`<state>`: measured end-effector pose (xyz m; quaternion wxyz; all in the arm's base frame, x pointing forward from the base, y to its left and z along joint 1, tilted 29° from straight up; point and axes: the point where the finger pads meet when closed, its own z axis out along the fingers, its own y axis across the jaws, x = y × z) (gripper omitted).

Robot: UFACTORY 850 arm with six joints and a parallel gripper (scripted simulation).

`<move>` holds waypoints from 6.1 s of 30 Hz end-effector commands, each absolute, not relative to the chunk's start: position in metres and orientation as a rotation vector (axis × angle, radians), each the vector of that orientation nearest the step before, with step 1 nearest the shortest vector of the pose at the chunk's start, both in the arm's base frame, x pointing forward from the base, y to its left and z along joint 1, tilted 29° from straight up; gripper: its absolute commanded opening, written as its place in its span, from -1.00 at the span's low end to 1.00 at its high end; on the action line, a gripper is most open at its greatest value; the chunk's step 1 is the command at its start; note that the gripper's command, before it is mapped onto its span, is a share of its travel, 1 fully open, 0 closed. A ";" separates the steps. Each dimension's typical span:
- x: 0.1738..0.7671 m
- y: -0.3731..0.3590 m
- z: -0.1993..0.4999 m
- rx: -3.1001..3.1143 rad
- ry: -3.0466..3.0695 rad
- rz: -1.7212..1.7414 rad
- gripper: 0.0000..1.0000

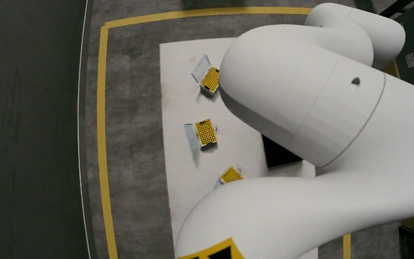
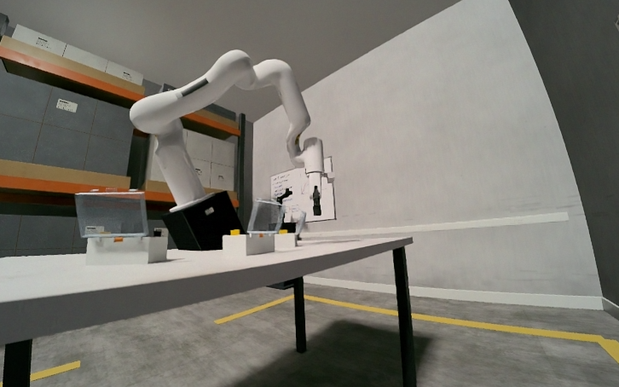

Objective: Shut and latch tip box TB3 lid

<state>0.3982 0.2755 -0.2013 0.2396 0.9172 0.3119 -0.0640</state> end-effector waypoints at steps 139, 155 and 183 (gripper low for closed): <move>0.321 0.253 -0.125 2.512 0.854 -0.172 -1.00; 0.321 0.256 -0.119 2.512 0.854 -0.172 -1.00; 0.318 0.252 -0.121 2.512 0.854 -0.173 -1.00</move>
